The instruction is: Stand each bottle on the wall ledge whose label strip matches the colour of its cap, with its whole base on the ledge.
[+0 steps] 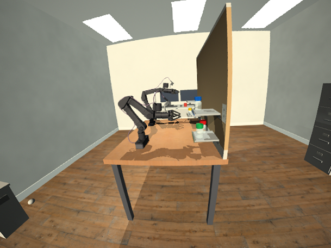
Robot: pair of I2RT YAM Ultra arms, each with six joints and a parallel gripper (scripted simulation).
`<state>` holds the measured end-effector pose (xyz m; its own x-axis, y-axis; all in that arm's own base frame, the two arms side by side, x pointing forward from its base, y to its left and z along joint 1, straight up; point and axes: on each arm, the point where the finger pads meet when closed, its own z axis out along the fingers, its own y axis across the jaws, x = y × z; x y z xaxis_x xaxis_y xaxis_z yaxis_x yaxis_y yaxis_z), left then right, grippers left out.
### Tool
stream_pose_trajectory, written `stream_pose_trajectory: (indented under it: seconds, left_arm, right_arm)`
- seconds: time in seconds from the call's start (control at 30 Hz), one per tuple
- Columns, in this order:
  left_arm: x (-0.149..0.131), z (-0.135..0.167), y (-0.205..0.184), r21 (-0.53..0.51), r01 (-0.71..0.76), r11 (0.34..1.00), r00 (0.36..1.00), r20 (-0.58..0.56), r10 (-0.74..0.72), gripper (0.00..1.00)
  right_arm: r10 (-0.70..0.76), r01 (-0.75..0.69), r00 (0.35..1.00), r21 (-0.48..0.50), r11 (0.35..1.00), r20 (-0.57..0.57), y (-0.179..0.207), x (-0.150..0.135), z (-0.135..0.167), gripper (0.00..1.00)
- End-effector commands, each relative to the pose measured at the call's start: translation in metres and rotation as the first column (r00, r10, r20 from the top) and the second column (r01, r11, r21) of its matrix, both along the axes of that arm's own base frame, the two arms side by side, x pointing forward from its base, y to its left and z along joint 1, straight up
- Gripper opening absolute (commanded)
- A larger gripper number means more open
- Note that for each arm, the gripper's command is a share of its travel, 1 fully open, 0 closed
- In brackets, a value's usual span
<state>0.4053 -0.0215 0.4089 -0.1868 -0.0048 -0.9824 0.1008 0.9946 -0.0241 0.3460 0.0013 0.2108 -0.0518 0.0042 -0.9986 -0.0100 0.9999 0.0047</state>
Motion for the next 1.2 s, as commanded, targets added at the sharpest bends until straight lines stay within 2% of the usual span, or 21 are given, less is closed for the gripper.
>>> stream_pose_trajectory:
  seconds: [0.0,0.57,0.63,0.7,0.87,0.97,1.17]
  left_arm:
    - [-0.004,0.023,0.01,-0.043,-0.116,0.992,0.989,0.084,0.12,1.0]
    - [-0.002,0.02,0.008,-0.031,-0.101,0.994,0.992,0.071,0.103,1.0]
    - [-0.002,0.02,0.008,-0.031,-0.101,0.994,0.992,0.071,0.103,1.0]
    - [-0.002,0.02,0.008,-0.031,-0.101,0.994,0.992,0.071,0.103,1.0]
    - [-0.001,0.029,0.002,-0.043,-0.086,0.995,0.991,0.097,0.09,1.0]
    - [0.015,0.025,-0.025,-0.042,-0.024,0.999,0.995,0.092,0.028,1.0]
    - [0.049,-0.003,-0.15,-0.034,0.231,0.972,0.972,0.044,-0.23,1.0]
  right_arm:
    - [0.018,-0.018,1.0,0.007,1.0,-0.001,0.005,0.001,-0.005,1.0]
    - [0.005,-0.005,1.0,0.002,1.0,0.019,0.001,0.002,0.003,1.0]
    - [0.012,-0.012,0.999,0.006,1.0,0.036,0.003,0.003,0.005,0.81]
    - [0.013,-0.013,0.996,0.004,1.0,0.084,0.003,0.008,0.021,0.81]
    - [0.013,-0.013,0.991,-0.001,1.0,0.134,0.002,0.018,0.031,0.81]
    - [0.011,-0.011,0.986,-0.003,1.0,0.163,0.001,0.038,0.031,0.81]
    - [0.004,-0.002,0.978,-0.009,1.0,0.207,-0.003,0.073,0.022,0.81]
